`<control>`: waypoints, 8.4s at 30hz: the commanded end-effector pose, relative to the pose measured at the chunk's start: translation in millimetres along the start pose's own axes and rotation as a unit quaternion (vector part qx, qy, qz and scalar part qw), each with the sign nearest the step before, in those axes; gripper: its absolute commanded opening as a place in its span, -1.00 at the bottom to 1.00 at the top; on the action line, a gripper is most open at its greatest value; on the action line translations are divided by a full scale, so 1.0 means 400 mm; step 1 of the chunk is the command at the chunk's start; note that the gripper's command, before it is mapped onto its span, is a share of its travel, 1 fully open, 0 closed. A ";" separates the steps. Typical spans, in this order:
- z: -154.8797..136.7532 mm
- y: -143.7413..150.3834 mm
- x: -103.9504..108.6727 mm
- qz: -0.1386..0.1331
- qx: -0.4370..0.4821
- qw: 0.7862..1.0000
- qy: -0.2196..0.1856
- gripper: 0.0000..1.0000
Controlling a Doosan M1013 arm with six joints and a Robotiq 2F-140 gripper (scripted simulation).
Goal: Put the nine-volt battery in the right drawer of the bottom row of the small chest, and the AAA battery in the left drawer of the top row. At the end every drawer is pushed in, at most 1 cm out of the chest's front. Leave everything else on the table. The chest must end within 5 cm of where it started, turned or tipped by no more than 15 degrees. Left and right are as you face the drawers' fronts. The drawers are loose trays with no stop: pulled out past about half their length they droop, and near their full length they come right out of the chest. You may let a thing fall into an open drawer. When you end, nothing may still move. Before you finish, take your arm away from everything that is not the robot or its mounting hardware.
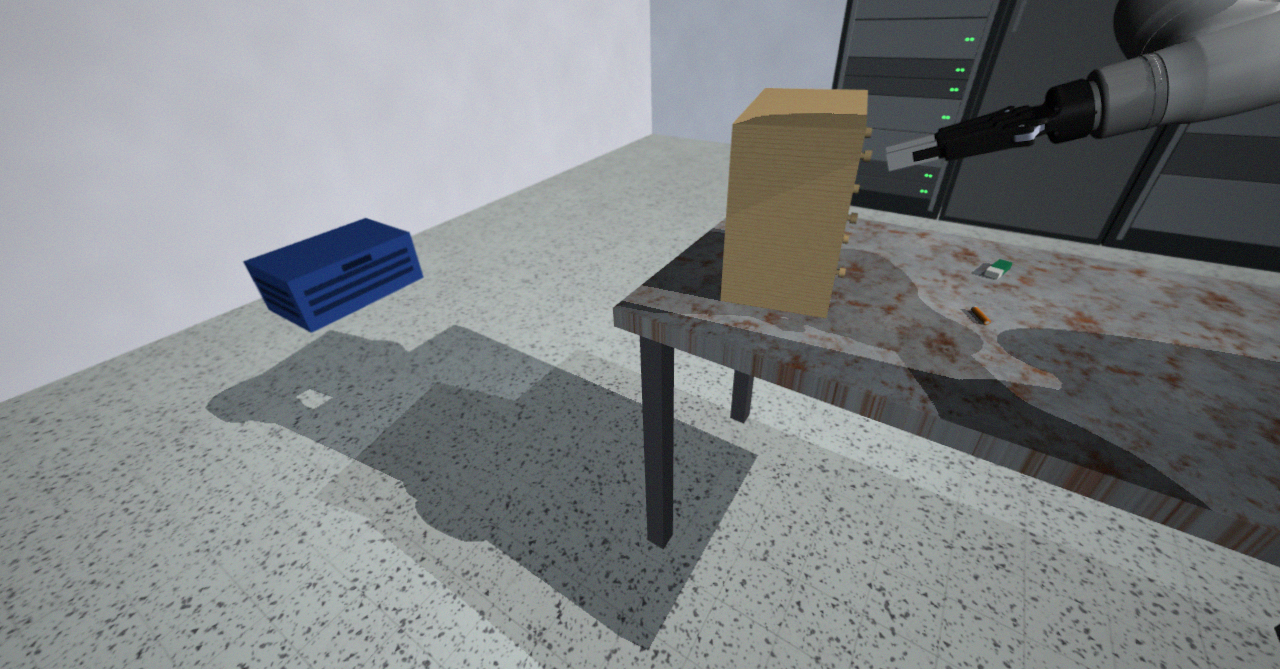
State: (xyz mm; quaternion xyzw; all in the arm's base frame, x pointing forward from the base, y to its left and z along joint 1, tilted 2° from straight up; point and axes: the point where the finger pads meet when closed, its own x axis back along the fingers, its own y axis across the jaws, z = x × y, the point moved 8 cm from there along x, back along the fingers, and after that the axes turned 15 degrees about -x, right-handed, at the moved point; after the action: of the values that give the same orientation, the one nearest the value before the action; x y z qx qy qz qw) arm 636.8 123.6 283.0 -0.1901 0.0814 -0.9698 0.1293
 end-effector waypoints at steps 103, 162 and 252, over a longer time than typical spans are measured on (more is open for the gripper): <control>0.024 -0.006 -0.066 0.000 0.000 1.000 0.000 -0.84; -0.027 0.007 0.077 0.000 0.000 1.000 0.000 -0.84; -0.066 0.017 0.334 0.000 0.000 1.000 0.000 -0.60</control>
State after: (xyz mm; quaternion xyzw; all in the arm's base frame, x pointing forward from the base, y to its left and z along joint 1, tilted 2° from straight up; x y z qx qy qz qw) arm 508.5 82.2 303.9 -0.1903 0.0813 -0.9698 0.1292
